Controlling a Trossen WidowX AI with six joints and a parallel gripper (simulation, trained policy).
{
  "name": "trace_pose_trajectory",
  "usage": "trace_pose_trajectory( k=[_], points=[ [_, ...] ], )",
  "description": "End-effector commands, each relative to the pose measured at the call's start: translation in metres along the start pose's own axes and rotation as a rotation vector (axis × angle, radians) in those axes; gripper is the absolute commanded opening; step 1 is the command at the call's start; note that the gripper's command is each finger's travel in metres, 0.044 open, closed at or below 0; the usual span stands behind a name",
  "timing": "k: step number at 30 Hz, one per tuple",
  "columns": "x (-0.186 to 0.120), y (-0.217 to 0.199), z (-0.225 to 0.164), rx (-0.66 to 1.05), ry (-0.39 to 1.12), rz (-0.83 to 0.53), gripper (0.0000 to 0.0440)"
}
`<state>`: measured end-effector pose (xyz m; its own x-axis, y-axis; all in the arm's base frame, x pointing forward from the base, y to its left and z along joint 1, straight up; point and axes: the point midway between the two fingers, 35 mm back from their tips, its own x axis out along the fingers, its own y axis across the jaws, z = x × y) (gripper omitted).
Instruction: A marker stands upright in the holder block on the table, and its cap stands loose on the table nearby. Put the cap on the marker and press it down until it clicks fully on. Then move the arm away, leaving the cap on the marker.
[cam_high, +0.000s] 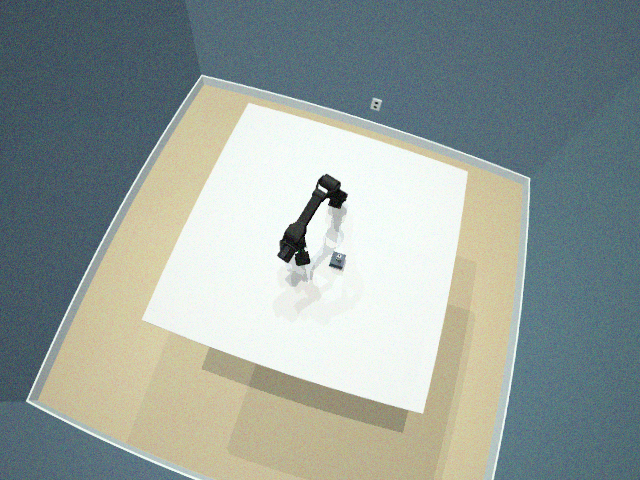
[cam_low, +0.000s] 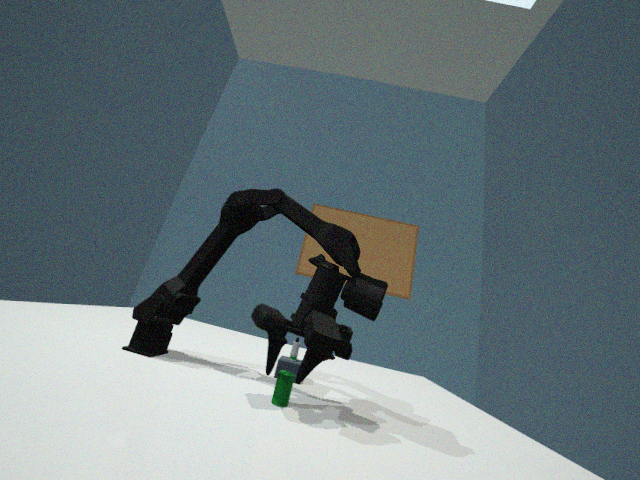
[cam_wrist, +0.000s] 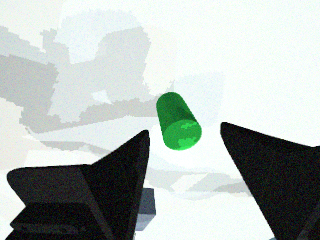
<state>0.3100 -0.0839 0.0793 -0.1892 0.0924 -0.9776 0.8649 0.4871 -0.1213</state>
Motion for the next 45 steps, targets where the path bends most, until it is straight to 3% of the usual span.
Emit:
trace_pose_trajectory(
  k=[1, 8, 15, 16, 29, 45],
  points=[
    [0.013, 0.000, -0.001, -0.027, 0.018, -0.014, 0.0269],
    [0.024, -0.002, 0.000, -0.061, 0.007, -0.028, 0.0234],
    [0.014, -0.001, 0.002, -0.086, -0.040, -0.015, 0.0063],
    [0.010, 0.000, 0.002, -0.088, -0.047, -0.007, 0.0056],
    [-0.031, 0.017, -0.008, -0.153, -0.145, 0.056, 0.0050],
    [-0.058, 0.043, -0.055, -0.214, -0.156, 0.089, 0.0032]
  ],
)
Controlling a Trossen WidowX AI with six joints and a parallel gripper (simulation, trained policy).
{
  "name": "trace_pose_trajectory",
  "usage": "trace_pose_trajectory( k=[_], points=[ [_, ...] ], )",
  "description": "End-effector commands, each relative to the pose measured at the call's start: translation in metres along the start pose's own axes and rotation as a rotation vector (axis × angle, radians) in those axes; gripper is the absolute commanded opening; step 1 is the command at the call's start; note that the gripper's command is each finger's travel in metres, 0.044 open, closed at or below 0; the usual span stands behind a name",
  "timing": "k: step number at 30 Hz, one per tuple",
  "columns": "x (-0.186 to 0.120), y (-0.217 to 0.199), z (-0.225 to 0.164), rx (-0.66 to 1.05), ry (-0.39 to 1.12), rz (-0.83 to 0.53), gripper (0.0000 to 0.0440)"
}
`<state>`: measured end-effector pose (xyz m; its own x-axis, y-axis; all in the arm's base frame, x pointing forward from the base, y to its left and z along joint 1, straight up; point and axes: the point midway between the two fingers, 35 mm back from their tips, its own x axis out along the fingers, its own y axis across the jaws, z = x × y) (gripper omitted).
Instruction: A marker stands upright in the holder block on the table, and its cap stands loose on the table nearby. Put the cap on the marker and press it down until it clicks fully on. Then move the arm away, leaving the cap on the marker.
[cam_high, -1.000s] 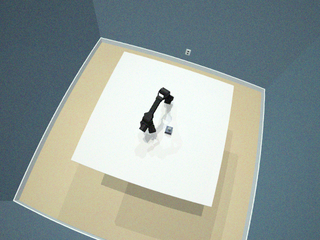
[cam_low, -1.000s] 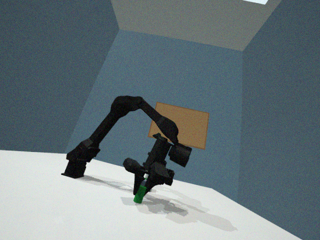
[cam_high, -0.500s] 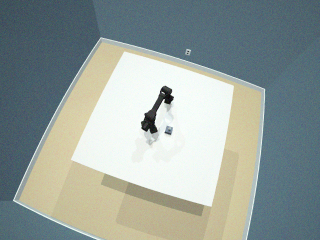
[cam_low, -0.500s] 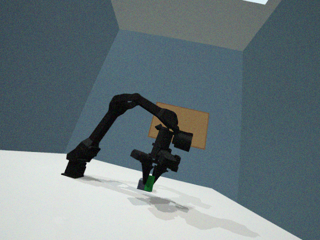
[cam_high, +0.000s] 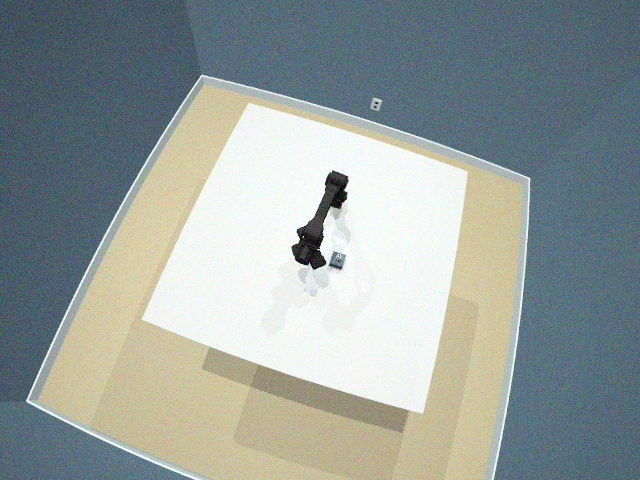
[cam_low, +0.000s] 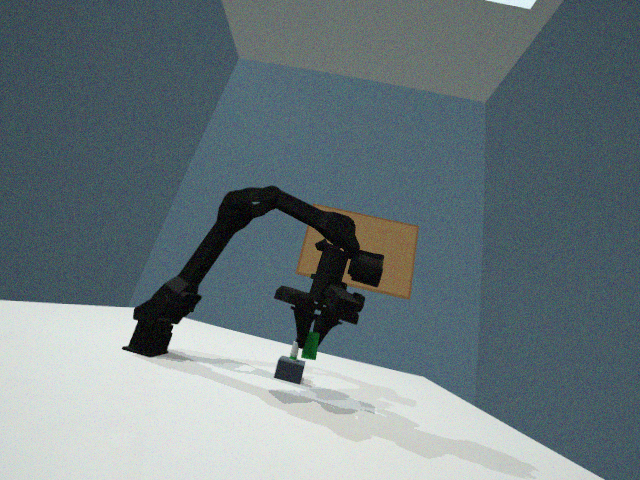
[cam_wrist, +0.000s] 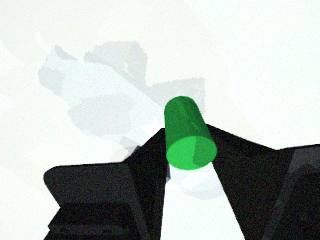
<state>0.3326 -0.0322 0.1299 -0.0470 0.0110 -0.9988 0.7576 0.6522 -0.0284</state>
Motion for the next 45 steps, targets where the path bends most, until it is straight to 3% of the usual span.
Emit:
trace_pose_trajectory(
  k=[1, 16, 29, 45],
  points=[
    [-0.012, 0.010, -0.013, -0.011, -0.007, 0.018, 0.0030],
    [-0.026, 0.037, -0.065, -0.073, 0.012, 0.014, 0.0000],
    [-0.036, 0.052, -0.114, -0.133, 0.021, 0.000, 0.0000],
    [-0.023, 0.058, -0.126, -0.148, 0.024, -0.026, 0.0000]
  ],
)
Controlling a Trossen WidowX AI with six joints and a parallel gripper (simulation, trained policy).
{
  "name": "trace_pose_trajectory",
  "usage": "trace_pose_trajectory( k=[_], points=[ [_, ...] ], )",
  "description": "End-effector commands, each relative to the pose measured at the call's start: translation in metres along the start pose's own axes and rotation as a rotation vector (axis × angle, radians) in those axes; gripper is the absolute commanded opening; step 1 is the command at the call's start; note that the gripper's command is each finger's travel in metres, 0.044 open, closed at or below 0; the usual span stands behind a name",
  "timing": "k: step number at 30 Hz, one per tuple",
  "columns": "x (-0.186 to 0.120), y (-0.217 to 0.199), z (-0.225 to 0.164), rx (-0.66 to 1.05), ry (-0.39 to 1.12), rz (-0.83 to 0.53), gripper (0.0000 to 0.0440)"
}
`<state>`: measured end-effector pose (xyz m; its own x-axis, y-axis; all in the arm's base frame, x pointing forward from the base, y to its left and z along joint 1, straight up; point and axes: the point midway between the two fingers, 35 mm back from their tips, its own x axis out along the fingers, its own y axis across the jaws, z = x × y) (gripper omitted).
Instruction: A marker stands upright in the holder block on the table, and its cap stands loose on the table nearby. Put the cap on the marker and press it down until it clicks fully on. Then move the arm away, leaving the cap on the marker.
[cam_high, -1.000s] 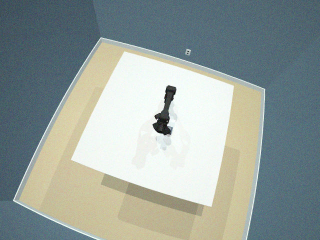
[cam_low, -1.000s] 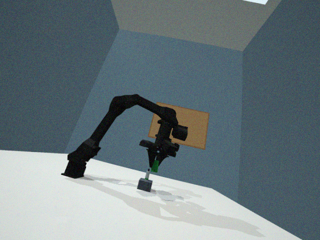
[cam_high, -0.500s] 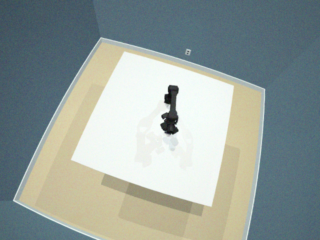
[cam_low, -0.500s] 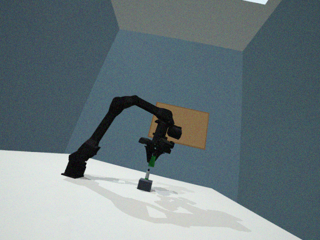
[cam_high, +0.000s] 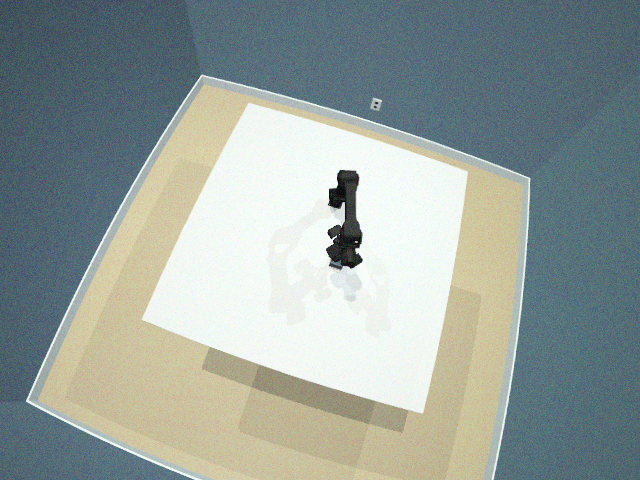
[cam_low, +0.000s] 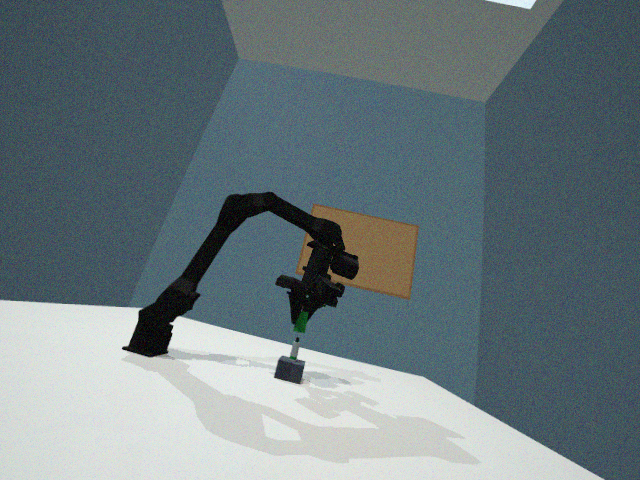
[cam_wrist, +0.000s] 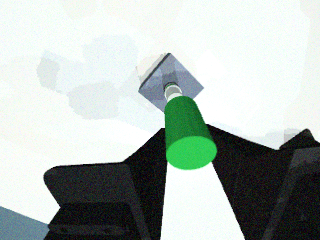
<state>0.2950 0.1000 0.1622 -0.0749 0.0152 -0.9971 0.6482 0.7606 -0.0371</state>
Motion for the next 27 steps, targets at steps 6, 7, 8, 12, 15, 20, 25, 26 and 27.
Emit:
trace_pose_trajectory(
  k=[6, 7, 8, 12, 15, 20, 25, 26, 27],
  points=[
    [0.015, 0.001, 0.002, 0.009, 0.005, -0.019, 0.0000],
    [0.017, 0.001, 0.003, 0.009, 0.006, -0.021, 0.0000],
    [0.019, 0.001, 0.003, 0.009, 0.006, -0.022, 0.0000],
    [0.026, 0.001, 0.003, 0.005, 0.014, -0.028, 0.0000],
    [0.033, 0.001, 0.004, -0.003, 0.023, -0.031, 0.0000],
    [0.046, 0.002, 0.005, -0.019, 0.034, -0.035, 0.0000],
    [0.059, 0.002, 0.006, -0.039, 0.039, -0.036, 0.0000],
    [0.061, 0.002, 0.006, -0.044, 0.039, -0.036, 0.0001],
    [0.062, 0.003, 0.006, -0.049, 0.038, -0.035, 0.0002]
  ],
)
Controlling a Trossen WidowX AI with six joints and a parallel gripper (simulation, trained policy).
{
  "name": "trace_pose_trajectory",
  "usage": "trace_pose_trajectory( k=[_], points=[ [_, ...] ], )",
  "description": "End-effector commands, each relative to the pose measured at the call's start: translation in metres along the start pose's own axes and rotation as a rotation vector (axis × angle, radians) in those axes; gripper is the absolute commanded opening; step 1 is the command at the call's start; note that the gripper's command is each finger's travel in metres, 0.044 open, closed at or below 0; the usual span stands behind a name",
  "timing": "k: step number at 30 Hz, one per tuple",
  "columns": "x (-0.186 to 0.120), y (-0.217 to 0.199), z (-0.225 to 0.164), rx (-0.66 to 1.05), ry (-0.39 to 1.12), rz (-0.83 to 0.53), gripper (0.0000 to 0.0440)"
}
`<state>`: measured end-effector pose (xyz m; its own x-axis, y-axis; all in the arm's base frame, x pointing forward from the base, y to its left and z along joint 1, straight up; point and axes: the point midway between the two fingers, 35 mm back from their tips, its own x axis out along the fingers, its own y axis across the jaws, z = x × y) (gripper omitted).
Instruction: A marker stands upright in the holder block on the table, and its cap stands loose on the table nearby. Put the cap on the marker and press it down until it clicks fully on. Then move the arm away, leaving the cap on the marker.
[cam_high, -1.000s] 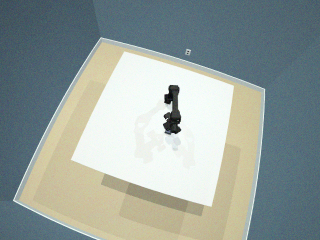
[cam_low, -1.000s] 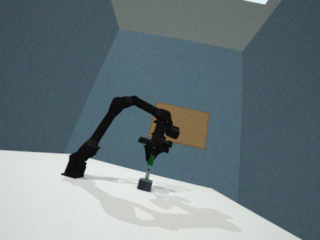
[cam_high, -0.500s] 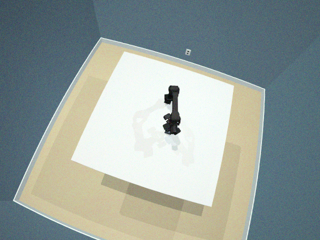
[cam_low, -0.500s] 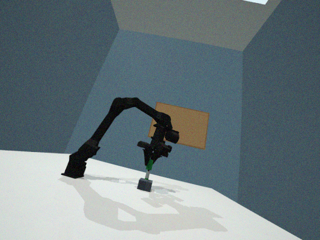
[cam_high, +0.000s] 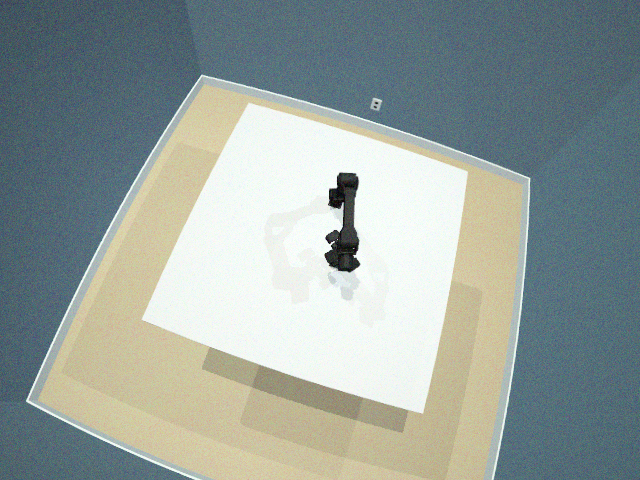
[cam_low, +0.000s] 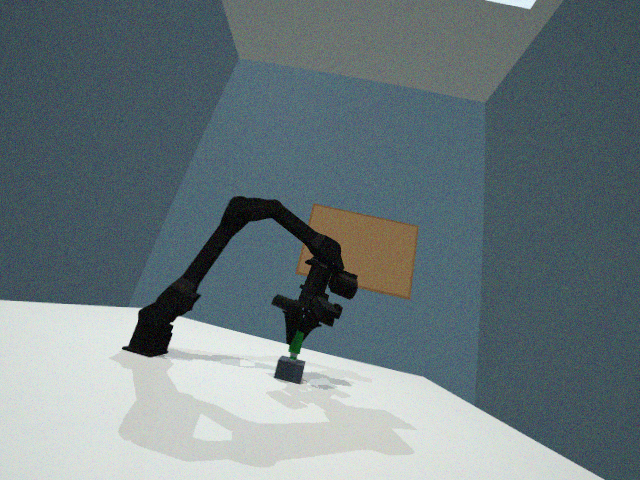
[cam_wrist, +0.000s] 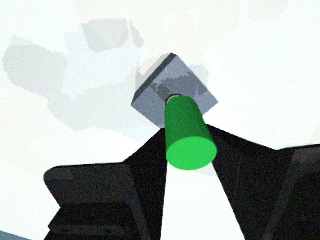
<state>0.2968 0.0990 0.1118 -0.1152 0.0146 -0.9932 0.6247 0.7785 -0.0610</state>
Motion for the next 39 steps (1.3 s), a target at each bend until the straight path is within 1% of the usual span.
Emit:
trace_pose_trajectory(
  k=[1, 3, 4, 6, 39],
  points=[
    [0.014, 0.001, 0.002, -0.026, 0.006, -0.009, 0.0003],
    [0.018, 0.000, 0.002, -0.034, 0.005, -0.012, 0.0005],
    [0.020, 0.000, 0.003, -0.037, 0.005, -0.016, 0.0031],
    [0.023, -0.002, 0.001, -0.043, 0.013, -0.022, 0.0038],
    [0.034, -0.007, 0.017, -0.179, -0.062, -0.021, 0.0097]
  ],
)
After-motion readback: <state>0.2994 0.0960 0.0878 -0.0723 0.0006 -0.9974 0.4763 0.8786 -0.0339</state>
